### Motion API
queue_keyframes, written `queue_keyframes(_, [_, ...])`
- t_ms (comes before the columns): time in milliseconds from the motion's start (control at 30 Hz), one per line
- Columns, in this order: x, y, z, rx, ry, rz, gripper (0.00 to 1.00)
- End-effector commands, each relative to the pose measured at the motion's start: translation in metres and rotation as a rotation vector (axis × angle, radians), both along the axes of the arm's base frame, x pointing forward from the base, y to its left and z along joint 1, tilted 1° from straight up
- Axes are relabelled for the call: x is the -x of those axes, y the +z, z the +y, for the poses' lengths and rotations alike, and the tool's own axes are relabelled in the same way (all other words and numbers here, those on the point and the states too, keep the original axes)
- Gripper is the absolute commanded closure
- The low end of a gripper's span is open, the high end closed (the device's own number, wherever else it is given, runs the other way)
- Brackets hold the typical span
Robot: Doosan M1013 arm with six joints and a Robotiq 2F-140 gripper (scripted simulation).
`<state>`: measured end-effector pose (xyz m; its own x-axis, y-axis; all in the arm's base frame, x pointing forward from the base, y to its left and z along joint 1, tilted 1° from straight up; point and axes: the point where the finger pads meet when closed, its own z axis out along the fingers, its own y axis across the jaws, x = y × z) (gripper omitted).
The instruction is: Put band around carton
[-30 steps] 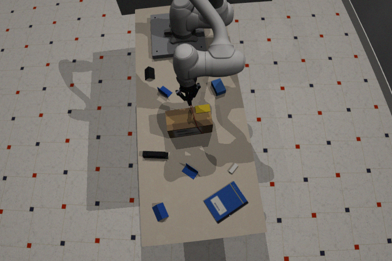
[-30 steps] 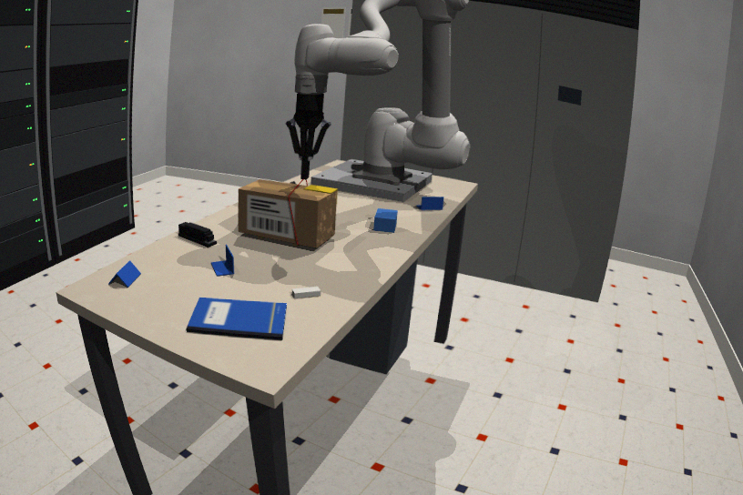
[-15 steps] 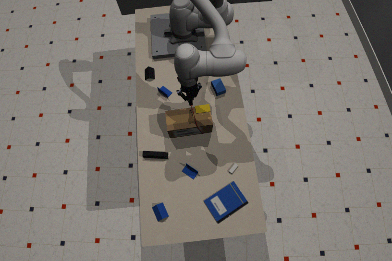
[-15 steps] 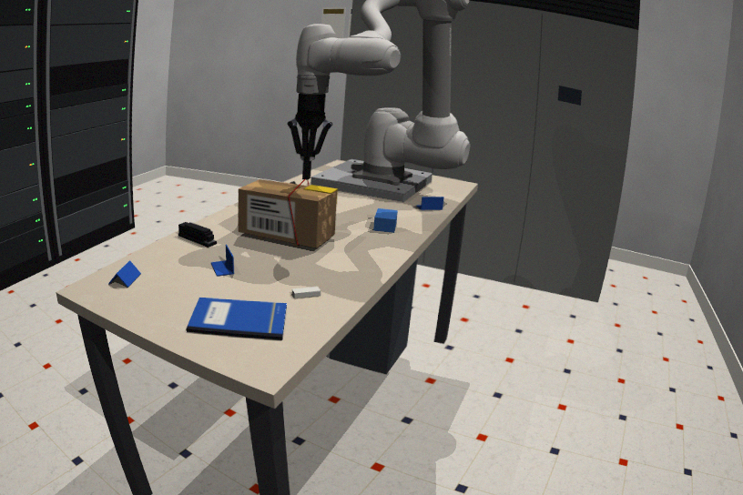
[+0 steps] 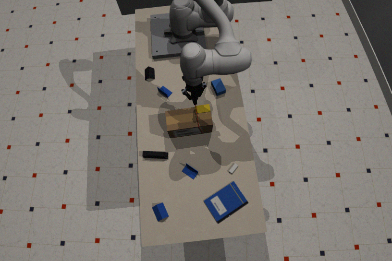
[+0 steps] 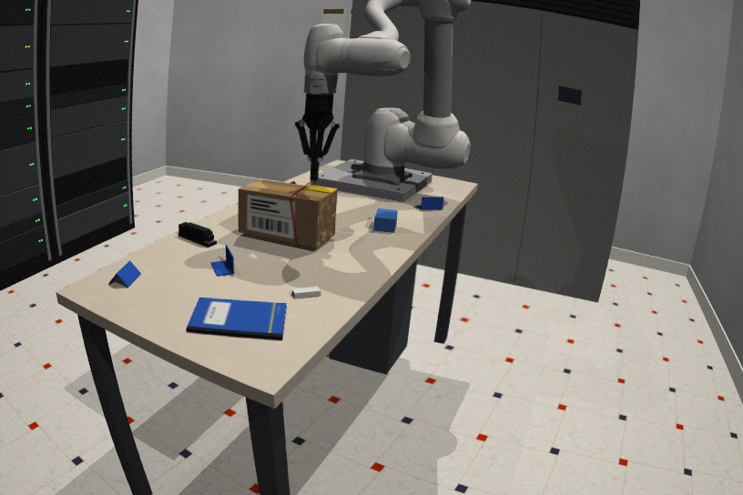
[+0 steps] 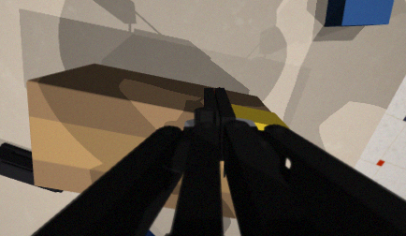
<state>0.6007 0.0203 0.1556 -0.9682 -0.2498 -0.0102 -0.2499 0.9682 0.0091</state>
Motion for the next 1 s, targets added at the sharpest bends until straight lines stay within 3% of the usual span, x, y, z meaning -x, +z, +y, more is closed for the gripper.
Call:
queue_keyframes(0, [0.001,0.0,0.014,-0.005,-0.01,-0.003,0.9])
queue_keyframes(533, [0.001,0.001,0.038,-0.005,-0.009,-0.004,0.9])
queue_keyframes(967, [0.001,0.001,0.039,-0.005,-0.011,-0.004,0.9])
